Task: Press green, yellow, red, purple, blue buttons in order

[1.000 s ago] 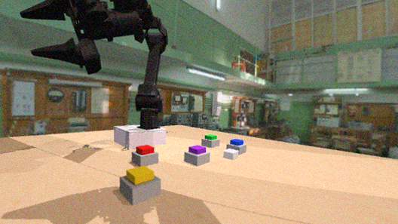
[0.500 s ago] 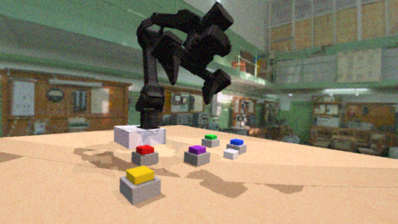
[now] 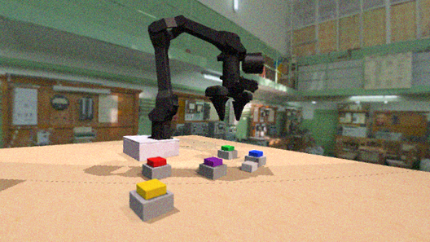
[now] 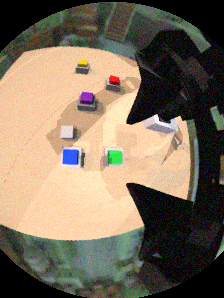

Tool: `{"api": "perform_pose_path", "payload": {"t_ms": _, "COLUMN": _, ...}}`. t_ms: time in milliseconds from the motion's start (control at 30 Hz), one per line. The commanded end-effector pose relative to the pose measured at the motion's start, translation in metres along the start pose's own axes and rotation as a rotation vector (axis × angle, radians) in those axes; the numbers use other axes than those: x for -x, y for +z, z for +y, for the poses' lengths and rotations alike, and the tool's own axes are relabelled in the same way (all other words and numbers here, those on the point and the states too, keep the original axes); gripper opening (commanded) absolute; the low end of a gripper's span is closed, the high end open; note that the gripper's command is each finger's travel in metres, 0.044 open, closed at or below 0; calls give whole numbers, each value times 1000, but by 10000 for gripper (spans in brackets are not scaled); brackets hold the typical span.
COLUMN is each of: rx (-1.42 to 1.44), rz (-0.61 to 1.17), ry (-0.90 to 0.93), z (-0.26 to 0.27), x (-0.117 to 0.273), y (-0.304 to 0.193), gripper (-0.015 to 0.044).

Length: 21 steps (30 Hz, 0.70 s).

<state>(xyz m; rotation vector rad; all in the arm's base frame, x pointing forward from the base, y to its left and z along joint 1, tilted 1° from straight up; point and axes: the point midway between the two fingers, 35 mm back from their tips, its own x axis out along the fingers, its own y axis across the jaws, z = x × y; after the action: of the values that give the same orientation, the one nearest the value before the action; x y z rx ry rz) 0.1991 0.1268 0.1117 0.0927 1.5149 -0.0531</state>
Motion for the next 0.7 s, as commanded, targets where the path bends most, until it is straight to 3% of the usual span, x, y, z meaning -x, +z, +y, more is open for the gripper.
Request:
{"api": "perform_pose_path", "payload": {"t_ms": 0, "rx": -16, "rz": 36, "ry": 3, "z": 6, "x": 1, "y": -10, "gripper": 400}}
{"api": "perform_pose_path", "payload": {"t_ms": 100, "rx": -16, "rz": 36, "ry": 3, "z": 7, "x": -9, "y": -9, "gripper": 348}}
{"api": "perform_pose_path", "payload": {"t_ms": 233, "rx": -16, "rz": 36, "ry": 3, "z": 6, "x": -58, "y": -12, "gripper": 242}}
{"api": "perform_pose_path", "payload": {"t_ms": 500, "rx": -16, "rz": 36, "ry": 3, "z": 6, "x": -61, "y": -12, "gripper": 32}}
{"api": "perform_pose_path", "payload": {"t_ms": 667, "rx": -16, "rz": 36, "ry": 3, "z": 6, "x": -61, "y": -12, "gripper": 20}}
